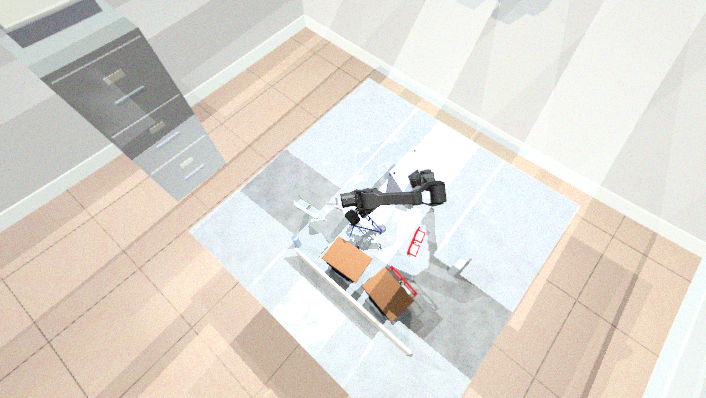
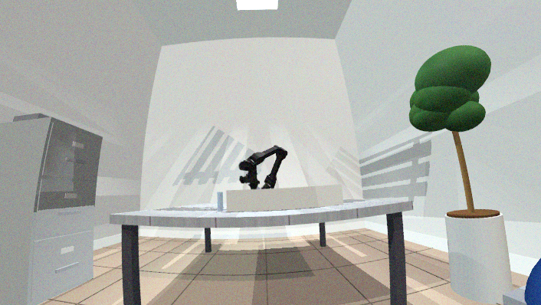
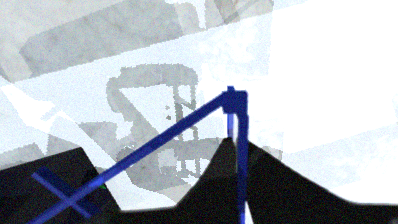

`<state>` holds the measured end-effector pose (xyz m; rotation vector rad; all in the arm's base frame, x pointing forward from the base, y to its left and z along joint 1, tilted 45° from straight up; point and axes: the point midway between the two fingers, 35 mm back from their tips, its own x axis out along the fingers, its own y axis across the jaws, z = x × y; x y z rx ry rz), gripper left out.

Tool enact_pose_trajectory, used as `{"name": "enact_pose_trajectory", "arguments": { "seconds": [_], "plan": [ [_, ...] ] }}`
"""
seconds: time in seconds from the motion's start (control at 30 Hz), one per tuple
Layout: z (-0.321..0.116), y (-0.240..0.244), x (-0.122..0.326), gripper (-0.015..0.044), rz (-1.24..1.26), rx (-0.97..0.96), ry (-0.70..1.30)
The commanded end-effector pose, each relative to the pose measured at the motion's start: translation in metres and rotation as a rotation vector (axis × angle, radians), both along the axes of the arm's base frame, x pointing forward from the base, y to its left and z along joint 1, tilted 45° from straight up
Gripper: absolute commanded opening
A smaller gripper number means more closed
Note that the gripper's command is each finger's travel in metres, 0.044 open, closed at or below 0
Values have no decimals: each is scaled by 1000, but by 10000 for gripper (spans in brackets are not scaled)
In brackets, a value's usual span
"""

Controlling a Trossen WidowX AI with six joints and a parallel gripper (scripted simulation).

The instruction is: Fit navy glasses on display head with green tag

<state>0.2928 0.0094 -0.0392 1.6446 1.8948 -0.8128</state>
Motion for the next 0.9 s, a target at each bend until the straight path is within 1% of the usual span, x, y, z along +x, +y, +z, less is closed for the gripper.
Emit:
{"name": "enact_pose_trajectory", "arguments": {
  "seconds": [0.0,0.33,0.87],
  "plan": [
    [23,-21,5,0,6,-3,-9],
    [24,-29,7,0,6,-4,-9],
    [-36,-100,10,0,3,-18,-12]
  ]
}}
